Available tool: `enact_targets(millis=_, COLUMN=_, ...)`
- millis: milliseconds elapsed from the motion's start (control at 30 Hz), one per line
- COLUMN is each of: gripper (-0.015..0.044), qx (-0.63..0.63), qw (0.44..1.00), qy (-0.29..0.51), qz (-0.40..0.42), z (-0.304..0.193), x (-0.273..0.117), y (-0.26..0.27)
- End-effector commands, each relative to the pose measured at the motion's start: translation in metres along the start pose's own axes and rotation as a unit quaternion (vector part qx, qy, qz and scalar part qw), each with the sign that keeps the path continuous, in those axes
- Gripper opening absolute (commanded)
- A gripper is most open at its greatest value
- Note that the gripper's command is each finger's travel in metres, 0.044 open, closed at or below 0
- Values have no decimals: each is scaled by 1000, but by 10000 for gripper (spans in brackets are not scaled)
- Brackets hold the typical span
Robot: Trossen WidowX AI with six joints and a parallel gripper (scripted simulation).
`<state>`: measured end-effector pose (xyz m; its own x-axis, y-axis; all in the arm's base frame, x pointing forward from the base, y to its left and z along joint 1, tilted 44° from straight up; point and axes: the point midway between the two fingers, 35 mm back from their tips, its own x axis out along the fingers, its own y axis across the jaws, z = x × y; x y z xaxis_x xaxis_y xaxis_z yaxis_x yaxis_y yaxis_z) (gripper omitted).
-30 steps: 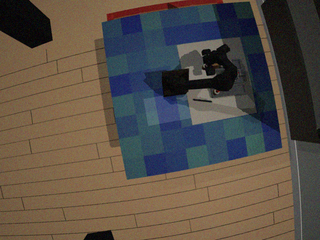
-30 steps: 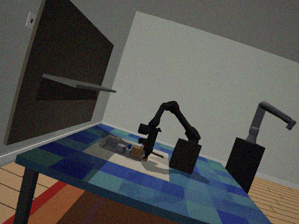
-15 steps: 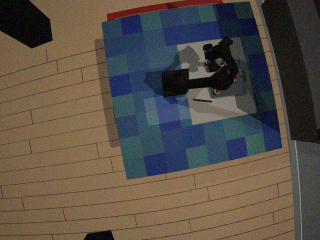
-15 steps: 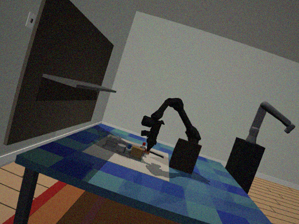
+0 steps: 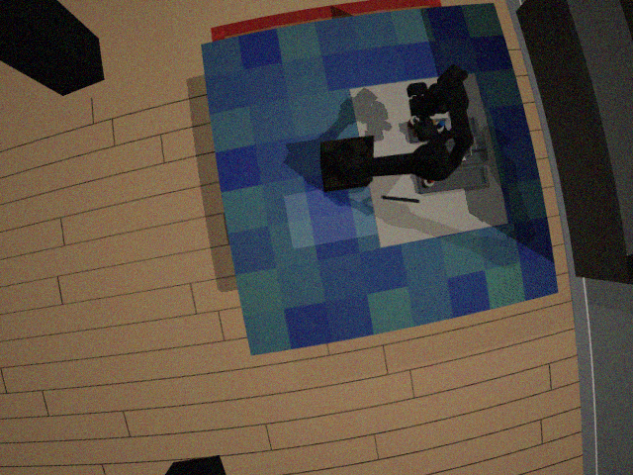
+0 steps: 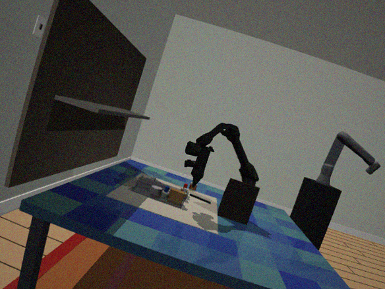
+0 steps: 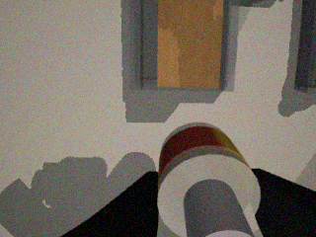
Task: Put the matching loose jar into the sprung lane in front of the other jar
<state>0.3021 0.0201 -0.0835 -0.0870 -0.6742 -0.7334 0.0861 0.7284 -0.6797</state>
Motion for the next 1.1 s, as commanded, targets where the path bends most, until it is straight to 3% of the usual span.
enact_targets(millis=0, gripper=0, qx=5, qw=1000, qy=1, qz=3, z=3, x=4, y=-16)
enact_targets(millis=633, gripper=0, qx=20, qw=1000, qy=2, qz=-5, z=-1, x=49, y=-122)
enact_targets(millis=1067, gripper=0, qx=20, qw=1000, qy=2, qz=-7, z=-3, x=74, y=-126)
